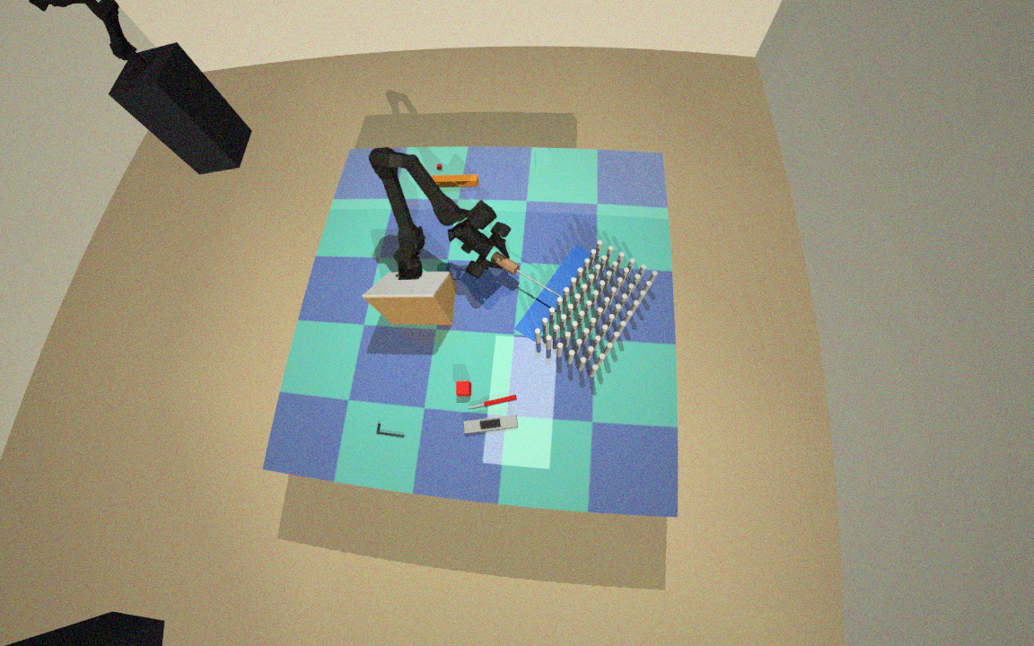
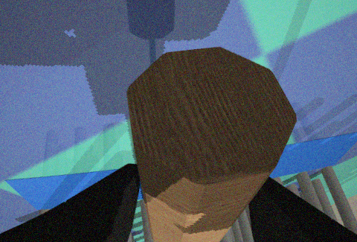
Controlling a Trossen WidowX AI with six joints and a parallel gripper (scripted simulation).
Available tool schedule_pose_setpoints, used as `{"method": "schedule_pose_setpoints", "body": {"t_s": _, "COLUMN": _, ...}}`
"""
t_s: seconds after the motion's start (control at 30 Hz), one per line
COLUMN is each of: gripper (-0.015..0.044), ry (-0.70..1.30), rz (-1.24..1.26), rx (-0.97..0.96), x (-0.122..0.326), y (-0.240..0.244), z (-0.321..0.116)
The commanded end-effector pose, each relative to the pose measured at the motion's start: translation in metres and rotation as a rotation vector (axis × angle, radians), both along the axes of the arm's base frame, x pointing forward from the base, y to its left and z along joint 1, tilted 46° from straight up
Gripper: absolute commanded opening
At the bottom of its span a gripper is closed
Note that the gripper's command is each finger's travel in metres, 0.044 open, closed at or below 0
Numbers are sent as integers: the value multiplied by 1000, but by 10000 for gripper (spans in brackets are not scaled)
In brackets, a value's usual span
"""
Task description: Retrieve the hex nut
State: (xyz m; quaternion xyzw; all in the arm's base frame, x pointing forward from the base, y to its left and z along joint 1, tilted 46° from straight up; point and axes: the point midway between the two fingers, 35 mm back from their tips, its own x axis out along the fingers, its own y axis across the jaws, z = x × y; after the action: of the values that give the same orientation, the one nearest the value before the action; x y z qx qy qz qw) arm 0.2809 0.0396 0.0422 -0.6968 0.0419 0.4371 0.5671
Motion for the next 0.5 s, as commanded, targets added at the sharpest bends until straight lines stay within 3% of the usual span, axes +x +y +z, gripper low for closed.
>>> {"method": "schedule_pose_setpoints", "body": {"t_s": 0.0, "gripper": 0, "ry": -8, "rz": -12, "rx": 8, "x": -3, "y": 15, "z": -11}}
{"method": "schedule_pose_setpoints", "body": {"t_s": 0.47, "gripper": 0, "ry": -19, "rz": -22, "rx": 29, "x": -11, "y": 33, "z": -24}}
